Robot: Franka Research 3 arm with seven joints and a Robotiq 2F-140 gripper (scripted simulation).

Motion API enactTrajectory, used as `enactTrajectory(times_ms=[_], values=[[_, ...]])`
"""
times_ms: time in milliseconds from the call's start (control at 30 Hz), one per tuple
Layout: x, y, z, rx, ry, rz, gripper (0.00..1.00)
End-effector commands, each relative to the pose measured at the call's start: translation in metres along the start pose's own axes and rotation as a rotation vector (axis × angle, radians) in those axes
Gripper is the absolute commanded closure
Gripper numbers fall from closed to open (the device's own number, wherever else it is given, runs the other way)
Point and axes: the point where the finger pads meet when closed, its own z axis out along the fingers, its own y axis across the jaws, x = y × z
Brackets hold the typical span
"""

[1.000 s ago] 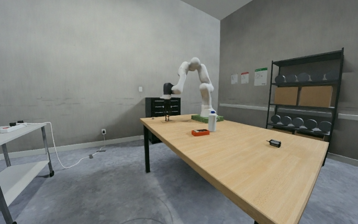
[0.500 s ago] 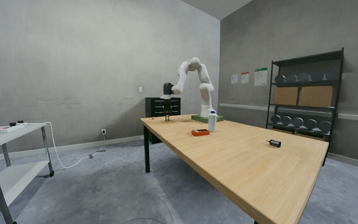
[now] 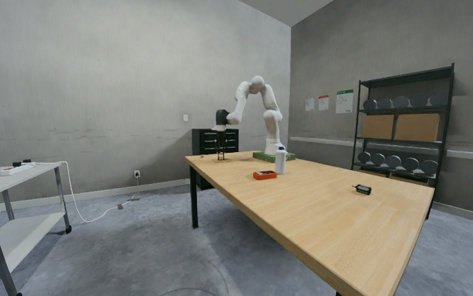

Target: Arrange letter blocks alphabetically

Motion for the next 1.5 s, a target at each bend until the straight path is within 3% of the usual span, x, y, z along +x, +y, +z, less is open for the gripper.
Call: enactTrajectory(times_ms=[0, 367, 600, 667, 1033, 1333, 1367, 1467], values=[[-0.001, -0.001, 0.0, 0.002, -0.001, 0.003, 0.68], [-0.001, -0.001, -0.004, 0.002, -0.001, 0.003, 0.68], [0.0, -0.001, -0.031, 0.002, -0.001, 0.003, 0.68], [0.0, -0.001, -0.031, 0.002, -0.001, 0.003, 0.68], [0.0, 0.0, -0.082, 0.002, -0.001, 0.003, 0.68], [0.0, 0.0, -0.09, 0.002, -0.001, 0.004, 0.68], [0.0, 0.0, -0.09, 0.002, -0.001, 0.004, 0.0], [0.0, 0.0, -0.09, 0.002, -0.001, 0.004, 0.0]])
